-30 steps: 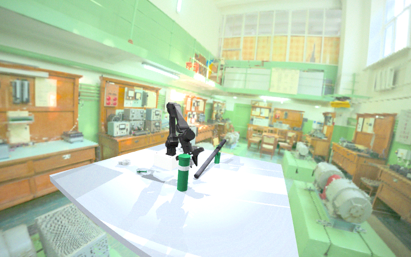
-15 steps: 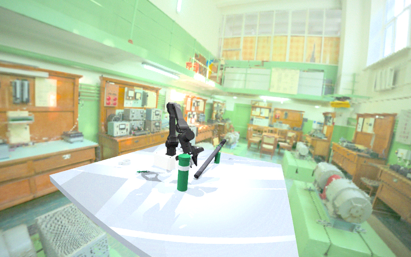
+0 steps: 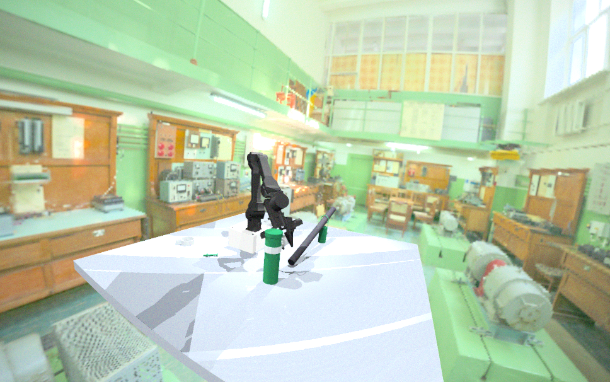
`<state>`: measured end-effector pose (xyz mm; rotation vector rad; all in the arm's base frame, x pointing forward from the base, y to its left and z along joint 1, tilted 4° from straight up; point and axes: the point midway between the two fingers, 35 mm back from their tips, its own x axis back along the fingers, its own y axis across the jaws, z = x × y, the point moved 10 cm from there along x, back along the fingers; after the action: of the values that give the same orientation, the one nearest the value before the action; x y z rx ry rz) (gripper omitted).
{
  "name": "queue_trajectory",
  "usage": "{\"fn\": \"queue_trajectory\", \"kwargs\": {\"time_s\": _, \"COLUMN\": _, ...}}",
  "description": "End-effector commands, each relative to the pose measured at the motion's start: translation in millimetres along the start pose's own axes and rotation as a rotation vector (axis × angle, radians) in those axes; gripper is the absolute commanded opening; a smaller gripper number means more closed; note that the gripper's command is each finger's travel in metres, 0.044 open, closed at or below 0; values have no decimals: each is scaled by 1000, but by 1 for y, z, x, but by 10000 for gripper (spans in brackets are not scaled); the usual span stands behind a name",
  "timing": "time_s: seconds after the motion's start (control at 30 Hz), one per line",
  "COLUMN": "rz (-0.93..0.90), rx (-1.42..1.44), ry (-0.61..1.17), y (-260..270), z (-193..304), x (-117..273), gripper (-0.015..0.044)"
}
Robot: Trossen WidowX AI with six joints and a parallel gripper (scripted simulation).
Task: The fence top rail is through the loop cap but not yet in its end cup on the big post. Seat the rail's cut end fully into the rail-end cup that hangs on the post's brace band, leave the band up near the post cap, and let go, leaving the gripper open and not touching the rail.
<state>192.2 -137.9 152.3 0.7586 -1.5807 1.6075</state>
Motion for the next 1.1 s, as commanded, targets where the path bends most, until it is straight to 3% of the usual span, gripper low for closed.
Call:
{"fn": "queue_trajectory", "kwargs": {"time_s": 0.0, "rz": 0, "rx": -1, "ry": 0, "y": -1, "z": -2, "x": 1, "gripper": 289}}
{"fn": "queue_trajectory", "kwargs": {"time_s": 0.2, "rz": -2, "rx": -6, "ry": 2, "y": -10, "z": -17, "x": 13, "gripper": 440}}
{"fn": "queue_trajectory", "kwargs": {"time_s": 0.6, "rz": 4, "rx": -52, "ry": -4, "y": -23, "z": -41, "x": 33, "gripper": 440}}
{"fn": "queue_trajectory", "kwargs": {"time_s": 1.07, "rz": -38, "rx": -1024, "ry": -39, "y": -53, "z": -119, "x": 87, "gripper": 440}}
